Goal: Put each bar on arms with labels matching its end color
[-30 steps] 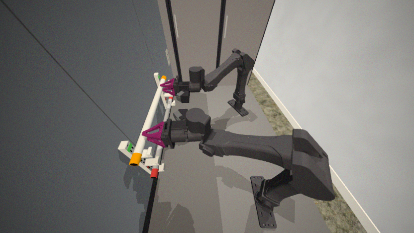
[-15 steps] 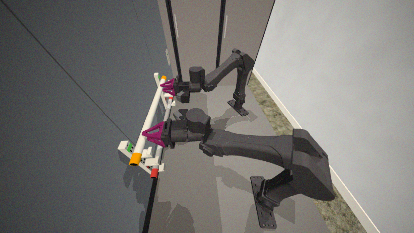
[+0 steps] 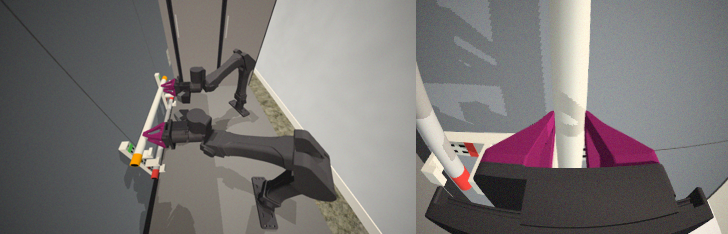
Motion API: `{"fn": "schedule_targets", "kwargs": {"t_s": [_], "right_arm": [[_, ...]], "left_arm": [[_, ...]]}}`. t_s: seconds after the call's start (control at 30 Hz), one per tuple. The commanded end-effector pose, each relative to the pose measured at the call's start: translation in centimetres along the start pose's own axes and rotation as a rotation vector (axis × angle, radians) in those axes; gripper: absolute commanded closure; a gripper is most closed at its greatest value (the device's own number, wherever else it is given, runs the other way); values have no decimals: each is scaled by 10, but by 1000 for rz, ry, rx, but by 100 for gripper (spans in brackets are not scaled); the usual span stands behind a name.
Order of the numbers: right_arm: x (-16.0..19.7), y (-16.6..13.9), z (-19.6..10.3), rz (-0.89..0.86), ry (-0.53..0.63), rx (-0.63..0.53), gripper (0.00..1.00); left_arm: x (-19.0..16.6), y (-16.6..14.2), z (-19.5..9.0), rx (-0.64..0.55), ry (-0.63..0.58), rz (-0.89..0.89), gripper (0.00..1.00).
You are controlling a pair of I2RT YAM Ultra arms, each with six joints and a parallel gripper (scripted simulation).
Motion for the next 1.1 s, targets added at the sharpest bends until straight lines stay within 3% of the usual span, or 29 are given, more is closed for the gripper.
{"fn": "schedule_targets", "kwargs": {"t_s": [0.0,1.07], "right_arm": [[-1,-4,1,-4,14,7,100],[-18,-3,0,-4,14,7,100]], "left_arm": [[0,-2,0,1,-16,6,100],[17,-3,0,1,-16,6,100]]}}
Point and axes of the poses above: on each arm, the point where the finger pads meet when closed, its own z axis out along the fingers, its own x axis across the jaws, y = z × x, the point moved 2 cm from there along -z, back along the fingers, and after that the axes turned 3 degrees about z, right-handed, at the moved point
